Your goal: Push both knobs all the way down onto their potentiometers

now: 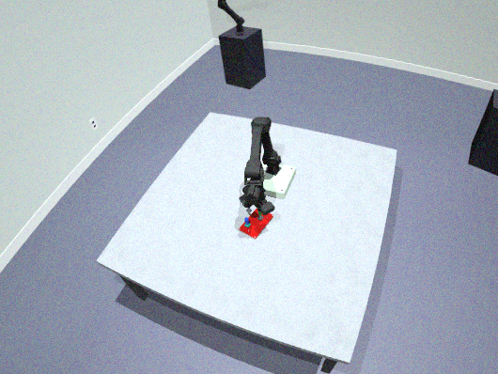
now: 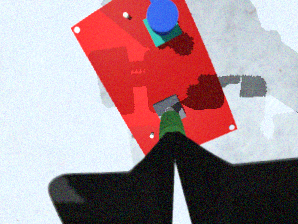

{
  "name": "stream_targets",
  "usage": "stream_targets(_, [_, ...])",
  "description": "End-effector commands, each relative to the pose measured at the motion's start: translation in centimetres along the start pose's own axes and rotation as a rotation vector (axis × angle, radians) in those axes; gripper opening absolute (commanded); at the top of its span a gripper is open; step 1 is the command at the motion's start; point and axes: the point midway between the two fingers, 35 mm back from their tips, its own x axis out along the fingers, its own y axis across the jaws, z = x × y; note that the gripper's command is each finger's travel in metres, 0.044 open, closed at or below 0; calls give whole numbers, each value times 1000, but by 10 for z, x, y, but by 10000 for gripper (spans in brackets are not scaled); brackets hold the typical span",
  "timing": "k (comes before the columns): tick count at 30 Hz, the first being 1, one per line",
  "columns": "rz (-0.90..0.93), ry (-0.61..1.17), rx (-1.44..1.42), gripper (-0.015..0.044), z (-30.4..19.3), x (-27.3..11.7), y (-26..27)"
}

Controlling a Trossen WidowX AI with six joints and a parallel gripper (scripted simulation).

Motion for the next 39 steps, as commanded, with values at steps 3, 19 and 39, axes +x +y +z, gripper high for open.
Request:
stream_targets(3, [-12,12,-3,0,1,17,1])
stream_targets(19, [-12,12,-3,0,1,22,1])
stream_targets(39, [-12,12,-3,0,1,28,1])
